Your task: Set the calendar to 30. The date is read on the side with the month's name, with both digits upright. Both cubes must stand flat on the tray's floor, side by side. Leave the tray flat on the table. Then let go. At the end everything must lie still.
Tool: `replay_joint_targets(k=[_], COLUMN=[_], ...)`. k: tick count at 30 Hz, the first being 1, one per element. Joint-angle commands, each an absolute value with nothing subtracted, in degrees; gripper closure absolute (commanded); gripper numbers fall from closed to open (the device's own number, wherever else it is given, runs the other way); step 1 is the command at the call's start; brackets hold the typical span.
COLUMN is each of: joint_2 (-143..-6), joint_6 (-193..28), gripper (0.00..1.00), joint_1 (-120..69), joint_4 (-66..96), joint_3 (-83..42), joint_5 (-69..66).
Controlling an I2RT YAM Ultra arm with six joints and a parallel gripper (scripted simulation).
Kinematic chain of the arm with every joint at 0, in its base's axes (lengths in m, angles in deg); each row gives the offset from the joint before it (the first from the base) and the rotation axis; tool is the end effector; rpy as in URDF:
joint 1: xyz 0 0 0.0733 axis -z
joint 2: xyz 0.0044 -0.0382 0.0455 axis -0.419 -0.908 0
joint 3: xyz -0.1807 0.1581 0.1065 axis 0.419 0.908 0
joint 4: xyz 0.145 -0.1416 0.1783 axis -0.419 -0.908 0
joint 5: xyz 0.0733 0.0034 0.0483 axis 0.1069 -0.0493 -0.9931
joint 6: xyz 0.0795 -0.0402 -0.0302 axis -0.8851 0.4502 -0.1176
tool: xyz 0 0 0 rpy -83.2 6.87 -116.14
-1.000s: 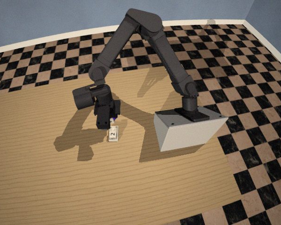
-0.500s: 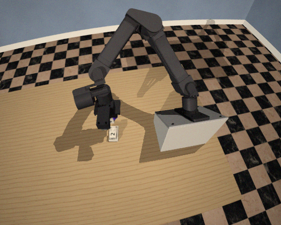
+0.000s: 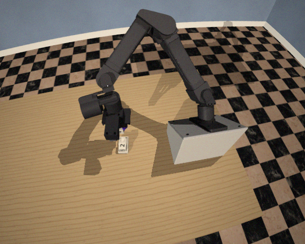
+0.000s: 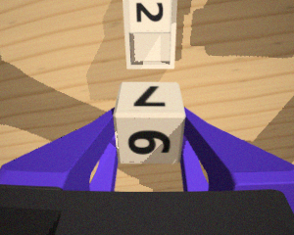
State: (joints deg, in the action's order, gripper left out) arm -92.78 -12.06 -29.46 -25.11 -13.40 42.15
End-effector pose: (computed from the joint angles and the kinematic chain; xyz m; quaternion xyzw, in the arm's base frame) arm 0.3338 -0.0311 0.0589 0.5887 -0.7127 0.2803 0.2588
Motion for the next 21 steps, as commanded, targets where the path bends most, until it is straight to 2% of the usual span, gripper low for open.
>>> replay_joint_targets(k=[1,21], joint_2=[-92.8,-102.7], joint_6=[-13.6,-60.9], gripper=[0.73,0.73], joint_1=[-30.5,-36.1], joint_4=[-25.1,-25.4], joint_3=[-13.7,-19.0], joint_5=[41.6,40.4])
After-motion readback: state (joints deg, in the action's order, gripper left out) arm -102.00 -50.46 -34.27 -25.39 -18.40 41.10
